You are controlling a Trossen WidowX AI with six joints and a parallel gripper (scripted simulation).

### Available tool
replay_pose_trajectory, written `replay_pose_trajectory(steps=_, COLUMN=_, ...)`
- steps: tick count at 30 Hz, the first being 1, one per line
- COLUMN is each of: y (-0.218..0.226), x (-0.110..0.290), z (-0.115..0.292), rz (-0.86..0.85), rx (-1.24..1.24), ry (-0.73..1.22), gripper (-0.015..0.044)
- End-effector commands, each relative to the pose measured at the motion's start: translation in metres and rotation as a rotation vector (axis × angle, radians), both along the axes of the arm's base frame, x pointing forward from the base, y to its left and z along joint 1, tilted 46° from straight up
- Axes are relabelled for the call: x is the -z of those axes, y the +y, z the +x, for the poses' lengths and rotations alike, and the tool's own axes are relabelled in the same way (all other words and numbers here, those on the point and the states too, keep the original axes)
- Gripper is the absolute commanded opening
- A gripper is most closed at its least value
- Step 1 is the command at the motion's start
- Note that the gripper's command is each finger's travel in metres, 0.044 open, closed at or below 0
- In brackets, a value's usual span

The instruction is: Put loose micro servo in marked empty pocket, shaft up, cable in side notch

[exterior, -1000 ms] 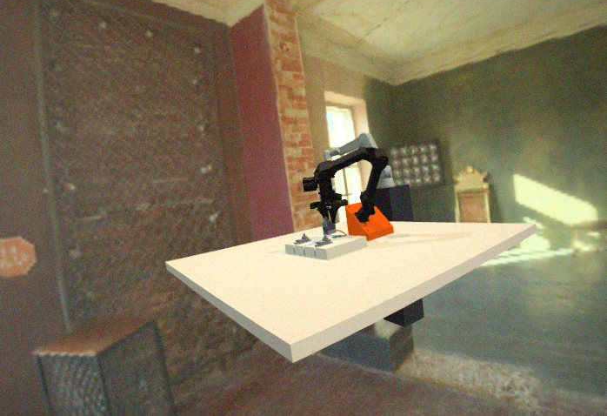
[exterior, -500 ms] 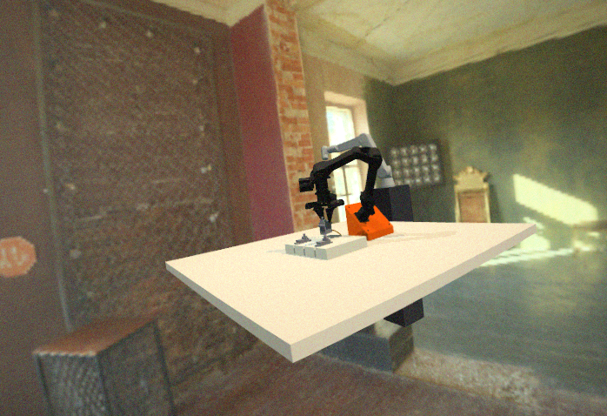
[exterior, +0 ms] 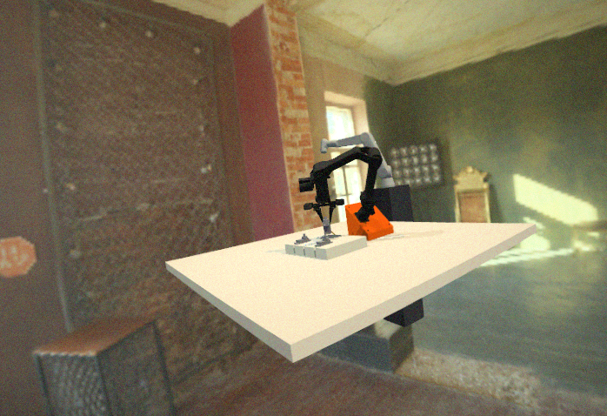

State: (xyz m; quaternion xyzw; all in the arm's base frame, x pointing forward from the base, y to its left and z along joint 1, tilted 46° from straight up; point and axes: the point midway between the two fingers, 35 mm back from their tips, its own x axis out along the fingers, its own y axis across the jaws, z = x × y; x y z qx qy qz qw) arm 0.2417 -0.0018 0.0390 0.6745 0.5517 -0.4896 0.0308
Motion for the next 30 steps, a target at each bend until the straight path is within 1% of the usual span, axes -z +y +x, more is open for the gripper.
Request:
replay_pose_trajectory(steps=1, y=-0.0008, x=0.0005, z=0.0002, rz=0.008, rx=-0.104, ry=-0.106, gripper=0.0)
replay_pose_trajectory(steps=30, y=-0.0008, x=0.0005, z=0.0002, rz=0.098, rx=-0.808, ry=-0.826, gripper=0.0)
